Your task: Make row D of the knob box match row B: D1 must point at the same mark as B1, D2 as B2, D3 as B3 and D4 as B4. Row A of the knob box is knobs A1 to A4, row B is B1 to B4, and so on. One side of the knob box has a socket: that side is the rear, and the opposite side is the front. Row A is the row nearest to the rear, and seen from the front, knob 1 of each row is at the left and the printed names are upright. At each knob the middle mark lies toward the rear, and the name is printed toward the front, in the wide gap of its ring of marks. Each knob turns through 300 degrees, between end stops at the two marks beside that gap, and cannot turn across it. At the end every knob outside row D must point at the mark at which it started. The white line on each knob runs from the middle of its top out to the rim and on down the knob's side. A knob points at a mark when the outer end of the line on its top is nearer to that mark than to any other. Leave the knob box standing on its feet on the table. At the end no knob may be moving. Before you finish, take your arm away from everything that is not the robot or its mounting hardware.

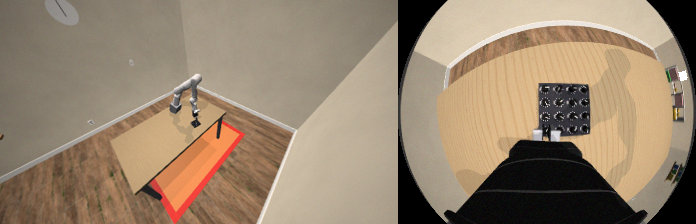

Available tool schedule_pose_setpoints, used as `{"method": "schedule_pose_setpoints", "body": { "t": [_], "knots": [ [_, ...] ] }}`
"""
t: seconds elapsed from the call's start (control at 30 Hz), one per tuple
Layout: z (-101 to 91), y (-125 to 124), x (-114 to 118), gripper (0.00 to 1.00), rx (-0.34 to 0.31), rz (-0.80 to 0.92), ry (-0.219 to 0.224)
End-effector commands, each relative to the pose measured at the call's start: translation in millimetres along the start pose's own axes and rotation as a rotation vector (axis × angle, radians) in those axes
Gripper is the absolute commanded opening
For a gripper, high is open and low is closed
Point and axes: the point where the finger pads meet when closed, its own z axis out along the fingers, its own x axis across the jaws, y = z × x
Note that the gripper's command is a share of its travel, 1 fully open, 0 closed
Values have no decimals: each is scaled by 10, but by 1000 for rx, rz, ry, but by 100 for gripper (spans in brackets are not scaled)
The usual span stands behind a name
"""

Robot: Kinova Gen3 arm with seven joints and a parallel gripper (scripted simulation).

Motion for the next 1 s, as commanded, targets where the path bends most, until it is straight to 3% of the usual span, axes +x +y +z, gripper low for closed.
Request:
{"method": "schedule_pose_setpoints", "body": {
  "t": [0.0, 0.63, 0.67, 0.97],
  "knots": [
    [3, -6, 10, 30, 4, -17, 2],
    [3, -6, 10, 30, 4, -18, 2],
    [3, -6, 10, 46, 4, -18, 2],
    [3, -6, 10, 46, 4, -18, 2]
  ]
}}
